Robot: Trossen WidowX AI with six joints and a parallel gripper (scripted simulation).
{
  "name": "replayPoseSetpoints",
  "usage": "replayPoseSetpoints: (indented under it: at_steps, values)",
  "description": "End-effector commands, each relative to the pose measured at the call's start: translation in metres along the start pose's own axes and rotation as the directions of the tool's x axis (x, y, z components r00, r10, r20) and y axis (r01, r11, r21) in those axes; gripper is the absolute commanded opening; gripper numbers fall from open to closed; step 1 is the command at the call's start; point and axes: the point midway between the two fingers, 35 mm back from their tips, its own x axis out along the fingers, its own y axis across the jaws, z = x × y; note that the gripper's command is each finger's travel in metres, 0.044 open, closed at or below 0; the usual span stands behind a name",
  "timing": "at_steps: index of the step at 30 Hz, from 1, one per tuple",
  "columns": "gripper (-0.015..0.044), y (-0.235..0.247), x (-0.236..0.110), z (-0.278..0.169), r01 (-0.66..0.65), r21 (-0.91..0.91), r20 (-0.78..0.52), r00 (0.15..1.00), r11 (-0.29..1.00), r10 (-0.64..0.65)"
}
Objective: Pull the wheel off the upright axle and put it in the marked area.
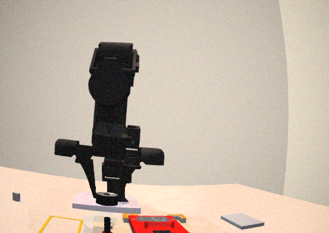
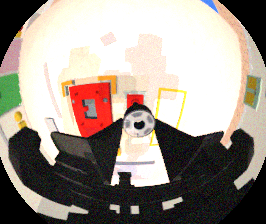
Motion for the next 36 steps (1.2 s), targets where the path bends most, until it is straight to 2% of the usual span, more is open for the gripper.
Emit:
replayPoseSetpoints:
  at_steps: [1, 2, 22, 36]
  values:
    - [0.0, 0.0, -0.012, 0.0, -0.003, -0.004, 0.008, 1.0, 1.0, 0.003]
    - [0.0, -0.001, -0.003, 0.0, 0.0, 0.0, 0.003, 1.0, 1.0, 0.0]
    - [0.0, -0.097, -0.011, -0.056, 0.006, -0.004, 0.003, 1.0, 1.0, -0.006]
    - [0.0, -0.1, 0.011, -0.058, 0.007, -0.004, 0.003, 1.0, 1.0, -0.007]
